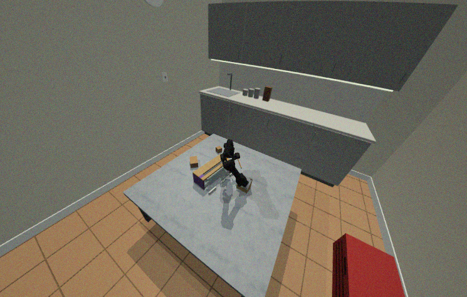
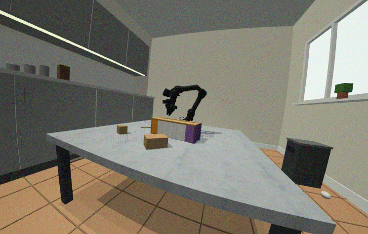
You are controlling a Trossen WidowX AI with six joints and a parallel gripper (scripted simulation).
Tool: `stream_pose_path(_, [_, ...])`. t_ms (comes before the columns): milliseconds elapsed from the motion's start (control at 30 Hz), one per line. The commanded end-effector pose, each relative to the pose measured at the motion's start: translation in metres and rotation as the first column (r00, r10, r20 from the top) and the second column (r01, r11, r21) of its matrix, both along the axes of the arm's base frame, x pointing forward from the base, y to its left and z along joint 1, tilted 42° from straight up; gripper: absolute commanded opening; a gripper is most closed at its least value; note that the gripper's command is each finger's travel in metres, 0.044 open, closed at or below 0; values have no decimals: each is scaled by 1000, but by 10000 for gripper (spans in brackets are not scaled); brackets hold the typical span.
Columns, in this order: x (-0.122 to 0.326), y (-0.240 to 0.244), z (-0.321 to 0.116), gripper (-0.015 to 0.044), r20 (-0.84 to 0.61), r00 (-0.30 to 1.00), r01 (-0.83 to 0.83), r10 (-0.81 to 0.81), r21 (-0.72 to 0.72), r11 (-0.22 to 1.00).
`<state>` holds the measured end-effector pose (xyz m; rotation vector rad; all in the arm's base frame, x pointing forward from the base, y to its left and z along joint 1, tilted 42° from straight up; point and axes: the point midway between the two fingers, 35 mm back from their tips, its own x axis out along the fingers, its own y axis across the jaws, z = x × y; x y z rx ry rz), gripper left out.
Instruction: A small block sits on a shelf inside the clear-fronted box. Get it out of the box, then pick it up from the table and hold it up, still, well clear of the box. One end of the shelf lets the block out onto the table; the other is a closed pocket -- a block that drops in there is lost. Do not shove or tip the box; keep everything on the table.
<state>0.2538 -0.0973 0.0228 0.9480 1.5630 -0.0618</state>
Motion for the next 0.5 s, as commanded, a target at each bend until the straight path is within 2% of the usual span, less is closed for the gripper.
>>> stream_pose_path(0, [-9,-10,-4,285,-453,598,742,-661,2,670])
stream_pose_path(233, [-12,-13,-5,285,-617,246,912,-747,-115,395])
stream_pose_path(467, [-15,-16,-5,285,-717,-138,953,-683,-284,106])
